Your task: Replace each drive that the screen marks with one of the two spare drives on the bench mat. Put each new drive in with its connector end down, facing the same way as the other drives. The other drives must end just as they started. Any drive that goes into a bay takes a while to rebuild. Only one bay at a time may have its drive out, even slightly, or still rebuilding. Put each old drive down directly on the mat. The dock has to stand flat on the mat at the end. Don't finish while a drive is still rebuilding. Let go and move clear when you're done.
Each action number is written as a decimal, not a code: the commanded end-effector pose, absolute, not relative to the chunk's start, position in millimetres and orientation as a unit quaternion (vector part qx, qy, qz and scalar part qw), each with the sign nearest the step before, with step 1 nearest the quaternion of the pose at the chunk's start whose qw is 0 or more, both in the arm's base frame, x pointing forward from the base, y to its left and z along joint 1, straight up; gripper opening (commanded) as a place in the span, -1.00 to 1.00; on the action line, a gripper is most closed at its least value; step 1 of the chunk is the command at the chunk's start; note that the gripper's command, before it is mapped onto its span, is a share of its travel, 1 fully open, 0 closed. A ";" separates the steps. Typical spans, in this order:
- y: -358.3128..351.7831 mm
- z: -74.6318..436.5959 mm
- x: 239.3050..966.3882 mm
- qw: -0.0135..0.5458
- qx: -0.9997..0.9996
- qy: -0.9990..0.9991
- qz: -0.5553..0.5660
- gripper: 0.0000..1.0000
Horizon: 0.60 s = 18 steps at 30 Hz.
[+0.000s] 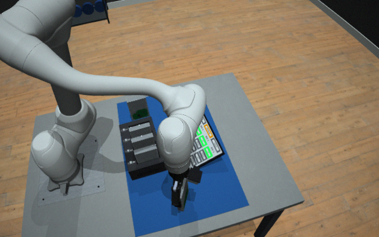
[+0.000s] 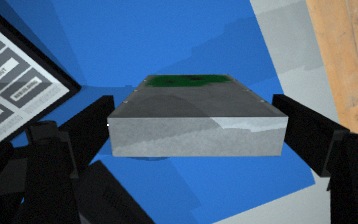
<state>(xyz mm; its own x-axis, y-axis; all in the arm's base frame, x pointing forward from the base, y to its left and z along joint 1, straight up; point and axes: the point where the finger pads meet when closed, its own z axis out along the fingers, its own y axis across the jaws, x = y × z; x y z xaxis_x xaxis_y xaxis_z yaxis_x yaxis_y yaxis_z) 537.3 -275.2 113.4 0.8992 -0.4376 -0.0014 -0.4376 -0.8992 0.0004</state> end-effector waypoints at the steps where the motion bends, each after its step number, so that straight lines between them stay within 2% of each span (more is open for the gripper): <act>1: -275.3 110.0 537.7 0.000 0.974 -0.225 0.000 0.78; 18: -275.3 104.3 537.7 0.000 0.974 -0.225 0.000 0.78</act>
